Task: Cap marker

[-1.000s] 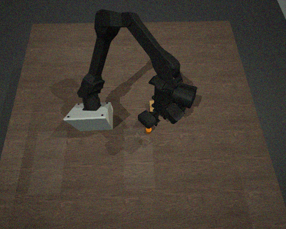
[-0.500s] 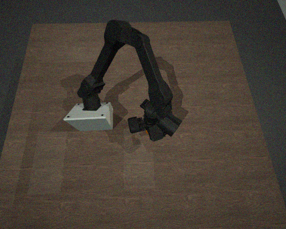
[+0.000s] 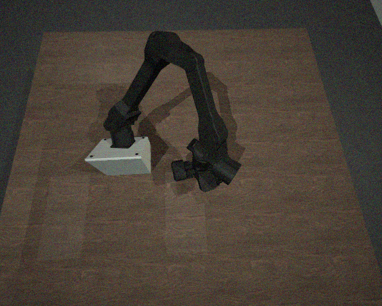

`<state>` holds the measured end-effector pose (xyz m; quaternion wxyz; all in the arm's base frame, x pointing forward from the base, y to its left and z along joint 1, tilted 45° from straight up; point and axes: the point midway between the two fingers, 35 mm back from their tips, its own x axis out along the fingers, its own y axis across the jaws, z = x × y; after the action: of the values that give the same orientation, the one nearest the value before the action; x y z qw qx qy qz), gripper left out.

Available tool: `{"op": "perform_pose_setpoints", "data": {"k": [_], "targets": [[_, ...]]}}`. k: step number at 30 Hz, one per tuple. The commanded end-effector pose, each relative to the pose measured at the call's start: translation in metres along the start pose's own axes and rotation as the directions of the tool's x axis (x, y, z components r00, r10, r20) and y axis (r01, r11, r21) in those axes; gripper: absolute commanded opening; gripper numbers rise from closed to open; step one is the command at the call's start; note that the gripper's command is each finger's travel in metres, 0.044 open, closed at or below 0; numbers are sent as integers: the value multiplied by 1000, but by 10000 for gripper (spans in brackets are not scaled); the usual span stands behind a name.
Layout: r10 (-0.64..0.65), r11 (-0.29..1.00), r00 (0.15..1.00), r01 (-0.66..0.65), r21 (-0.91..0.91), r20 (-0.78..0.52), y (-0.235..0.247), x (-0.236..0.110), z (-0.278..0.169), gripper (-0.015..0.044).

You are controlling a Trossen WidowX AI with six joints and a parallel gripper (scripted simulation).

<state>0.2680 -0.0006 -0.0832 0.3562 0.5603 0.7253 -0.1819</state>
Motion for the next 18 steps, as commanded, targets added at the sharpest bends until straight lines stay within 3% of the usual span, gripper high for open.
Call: {"op": "perform_pose_setpoints", "data": {"k": [1,18], "targets": [[-3,1000,1000,3,11,-8,-2,7,0,240],[-2,1000,1000,2,11,-9,-2,35,-1,240]]}}
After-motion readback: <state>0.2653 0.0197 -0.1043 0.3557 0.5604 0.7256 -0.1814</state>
